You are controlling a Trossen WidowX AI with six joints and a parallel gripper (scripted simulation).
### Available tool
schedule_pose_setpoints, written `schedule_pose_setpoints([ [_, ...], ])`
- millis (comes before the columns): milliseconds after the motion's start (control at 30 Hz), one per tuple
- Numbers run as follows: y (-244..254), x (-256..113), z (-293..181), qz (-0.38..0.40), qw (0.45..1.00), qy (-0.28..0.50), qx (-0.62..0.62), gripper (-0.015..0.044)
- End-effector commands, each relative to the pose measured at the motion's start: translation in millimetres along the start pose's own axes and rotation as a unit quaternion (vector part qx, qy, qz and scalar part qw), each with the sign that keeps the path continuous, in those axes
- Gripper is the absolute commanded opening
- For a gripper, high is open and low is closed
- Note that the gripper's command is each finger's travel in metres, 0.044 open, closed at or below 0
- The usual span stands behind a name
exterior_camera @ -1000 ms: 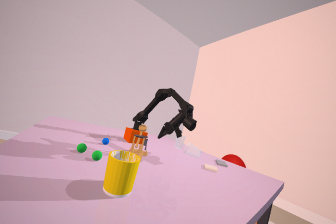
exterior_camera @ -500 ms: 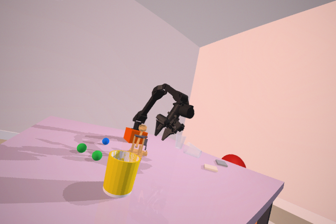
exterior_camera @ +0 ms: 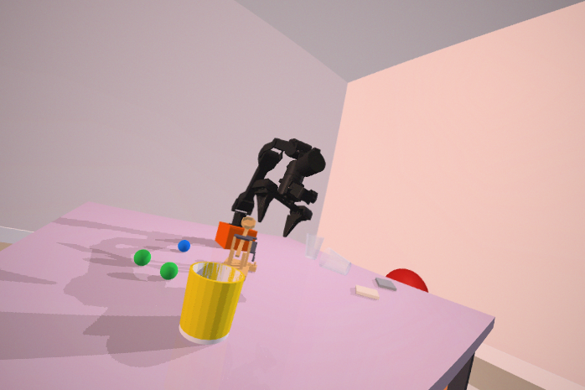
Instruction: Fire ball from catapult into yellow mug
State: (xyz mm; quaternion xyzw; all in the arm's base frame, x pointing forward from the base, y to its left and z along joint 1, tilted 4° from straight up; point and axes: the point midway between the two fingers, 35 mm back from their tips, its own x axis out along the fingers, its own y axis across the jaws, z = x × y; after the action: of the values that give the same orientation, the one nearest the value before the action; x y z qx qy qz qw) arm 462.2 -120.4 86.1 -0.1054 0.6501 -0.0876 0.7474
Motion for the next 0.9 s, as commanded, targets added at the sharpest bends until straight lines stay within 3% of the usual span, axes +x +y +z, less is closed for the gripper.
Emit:
schedule_pose_setpoints([
  [0, -23.7, -3.7, 12.9, 0.000, 0.998, -0.034, 0.051, 0.0440],
  [633, -173.4, -45.3, 50.4, -0.016, 0.932, -0.219, 0.290, 0.0440],
  [867, -178.9, -47.3, 50.7, -0.017, 0.928, -0.226, 0.296, 0.0440],
])
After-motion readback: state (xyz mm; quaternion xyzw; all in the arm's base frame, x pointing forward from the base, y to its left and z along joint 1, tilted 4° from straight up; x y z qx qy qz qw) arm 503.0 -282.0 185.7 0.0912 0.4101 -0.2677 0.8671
